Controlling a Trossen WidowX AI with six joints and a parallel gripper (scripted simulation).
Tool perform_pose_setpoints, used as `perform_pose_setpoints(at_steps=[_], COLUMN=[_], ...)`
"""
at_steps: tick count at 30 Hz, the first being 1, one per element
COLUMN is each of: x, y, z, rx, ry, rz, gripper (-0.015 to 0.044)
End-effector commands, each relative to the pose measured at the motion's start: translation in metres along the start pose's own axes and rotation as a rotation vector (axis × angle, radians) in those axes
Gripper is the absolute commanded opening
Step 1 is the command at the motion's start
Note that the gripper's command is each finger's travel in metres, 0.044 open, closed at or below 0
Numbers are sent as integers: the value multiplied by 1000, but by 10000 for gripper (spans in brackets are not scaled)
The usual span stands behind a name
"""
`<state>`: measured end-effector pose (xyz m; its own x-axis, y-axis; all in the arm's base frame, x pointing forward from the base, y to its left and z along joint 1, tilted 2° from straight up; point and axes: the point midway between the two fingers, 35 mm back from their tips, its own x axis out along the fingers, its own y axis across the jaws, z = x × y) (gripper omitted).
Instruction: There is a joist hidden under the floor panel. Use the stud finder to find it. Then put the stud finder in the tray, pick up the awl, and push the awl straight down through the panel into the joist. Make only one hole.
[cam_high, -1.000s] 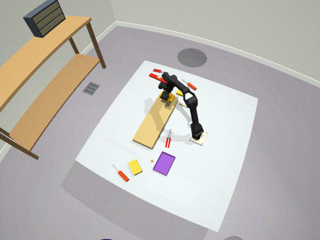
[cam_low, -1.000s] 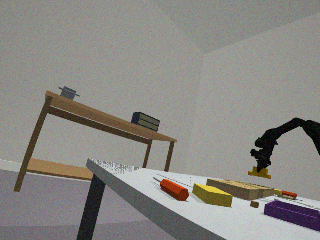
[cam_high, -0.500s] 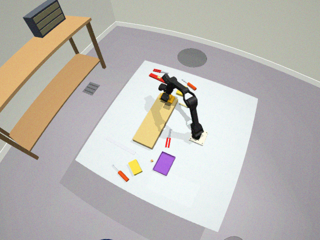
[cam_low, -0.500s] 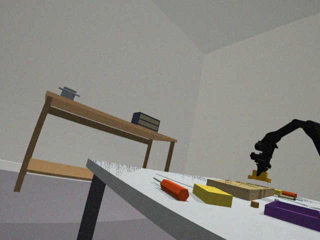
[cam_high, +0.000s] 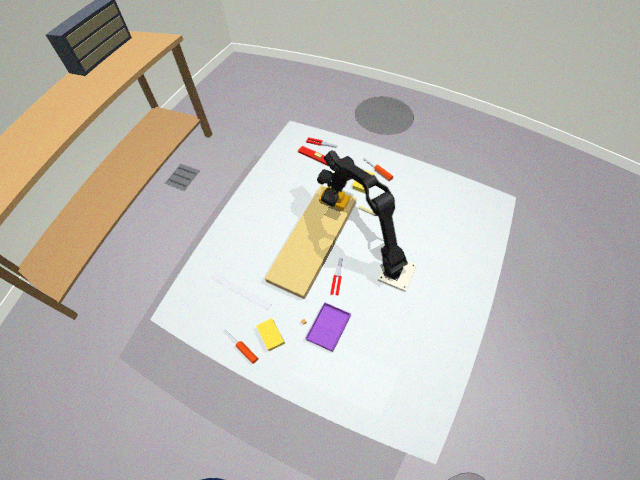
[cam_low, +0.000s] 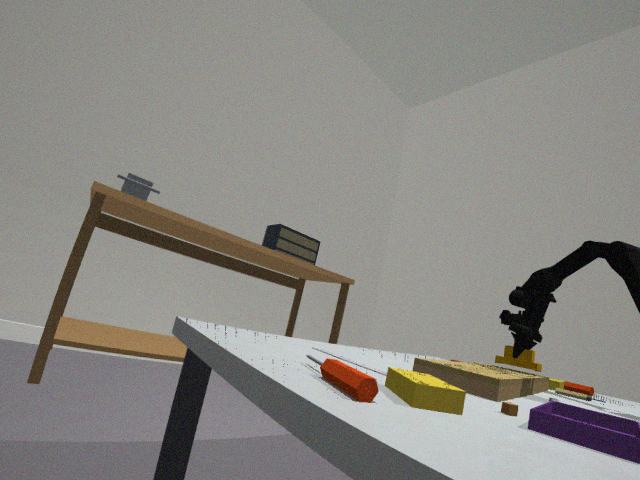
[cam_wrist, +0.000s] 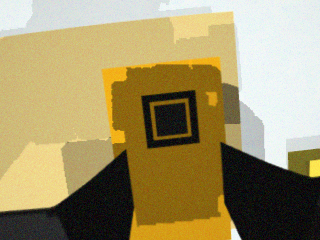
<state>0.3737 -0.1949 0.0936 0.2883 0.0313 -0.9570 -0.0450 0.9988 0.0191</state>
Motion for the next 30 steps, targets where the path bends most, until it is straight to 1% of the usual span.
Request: perform_pose_setpoints(at_steps=[1,11,30], x=[4,14,14], y=[0,1,46], z=[-1,-4,-4], rx=[6,6,7], ry=[-2,-2,-2], rz=[-4,-3,1], gripper=[0,0,0])
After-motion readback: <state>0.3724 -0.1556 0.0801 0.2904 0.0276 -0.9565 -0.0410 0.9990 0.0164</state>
